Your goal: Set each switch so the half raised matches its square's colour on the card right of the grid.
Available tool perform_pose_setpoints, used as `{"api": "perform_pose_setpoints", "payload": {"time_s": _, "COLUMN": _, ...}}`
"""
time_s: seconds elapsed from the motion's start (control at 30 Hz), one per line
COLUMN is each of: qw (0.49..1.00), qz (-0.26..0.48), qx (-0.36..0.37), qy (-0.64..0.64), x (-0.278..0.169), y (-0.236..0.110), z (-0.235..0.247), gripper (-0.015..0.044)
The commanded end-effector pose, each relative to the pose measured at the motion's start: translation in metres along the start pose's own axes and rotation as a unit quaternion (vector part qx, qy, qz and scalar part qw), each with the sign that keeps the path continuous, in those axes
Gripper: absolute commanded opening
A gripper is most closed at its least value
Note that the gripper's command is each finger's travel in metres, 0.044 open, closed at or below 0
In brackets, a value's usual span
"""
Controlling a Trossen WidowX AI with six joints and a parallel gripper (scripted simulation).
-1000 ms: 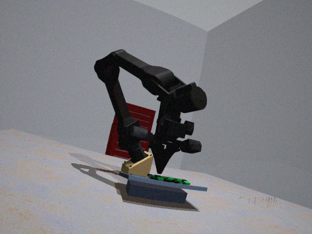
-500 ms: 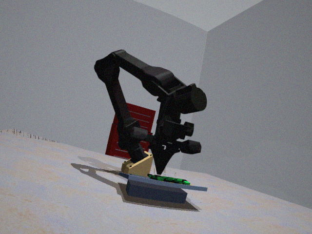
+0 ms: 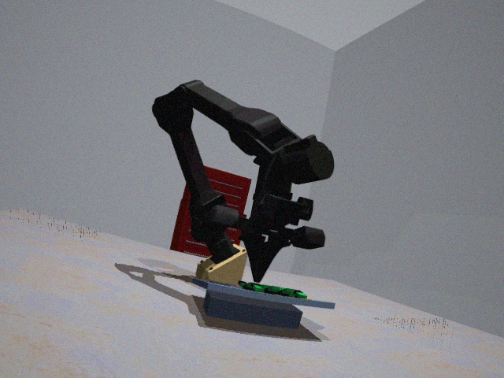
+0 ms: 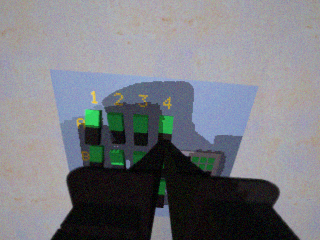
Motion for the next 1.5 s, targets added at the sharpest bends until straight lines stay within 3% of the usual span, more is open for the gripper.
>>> {"api": "perform_pose_setpoints", "payload": {"time_s": 0.0, "qw": 1.000, "qz": 0.001, "qx": -0.002, "qy": -0.003, "x": -0.0009, "y": 0.0014, "z": 0.0002, "gripper": 0.0000}}
{"api": "perform_pose_setpoints", "payload": {"time_s": 1.47, "qw": 1.000, "qz": 0.001, "qx": -0.002, "qy": -0.003, "x": -0.0010, "y": 0.0073, "z": 0.0001, "gripper": 0.0000}}
Point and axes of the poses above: the point midway between the two fingers, 35 mm back from their tips, its own y axis out along the fingers, its own z axis across the jaws, x = y × z, the point moved 9 cm from there along -y, back along the fingers, and after that the axes turned 2 degrees about y, right-handed, at the moved point
